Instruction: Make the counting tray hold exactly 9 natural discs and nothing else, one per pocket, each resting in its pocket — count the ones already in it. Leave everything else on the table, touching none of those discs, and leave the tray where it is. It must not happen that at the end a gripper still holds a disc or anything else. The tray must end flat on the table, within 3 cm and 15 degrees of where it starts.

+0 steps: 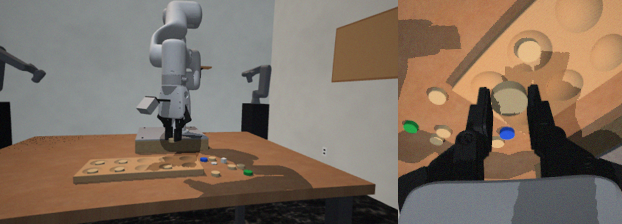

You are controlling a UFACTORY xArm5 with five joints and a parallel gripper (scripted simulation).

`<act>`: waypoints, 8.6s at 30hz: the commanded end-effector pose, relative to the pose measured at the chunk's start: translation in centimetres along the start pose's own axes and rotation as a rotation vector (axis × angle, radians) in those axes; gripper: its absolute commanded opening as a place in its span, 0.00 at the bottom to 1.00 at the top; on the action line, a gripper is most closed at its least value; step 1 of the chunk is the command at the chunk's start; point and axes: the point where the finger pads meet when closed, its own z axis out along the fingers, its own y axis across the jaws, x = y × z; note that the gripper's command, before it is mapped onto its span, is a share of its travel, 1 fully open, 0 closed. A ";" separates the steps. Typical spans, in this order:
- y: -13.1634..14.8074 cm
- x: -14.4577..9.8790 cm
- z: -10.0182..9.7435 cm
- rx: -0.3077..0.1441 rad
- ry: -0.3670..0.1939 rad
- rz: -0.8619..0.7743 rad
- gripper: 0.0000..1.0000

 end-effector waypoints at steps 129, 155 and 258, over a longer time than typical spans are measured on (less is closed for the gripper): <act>8.2 4.7 -0.6 0.002 0.004 -0.003 0.47; 8.2 4.7 -0.6 0.002 0.004 -0.003 0.47; -11.4 -7.7 10.7 0.004 0.001 1.044 0.00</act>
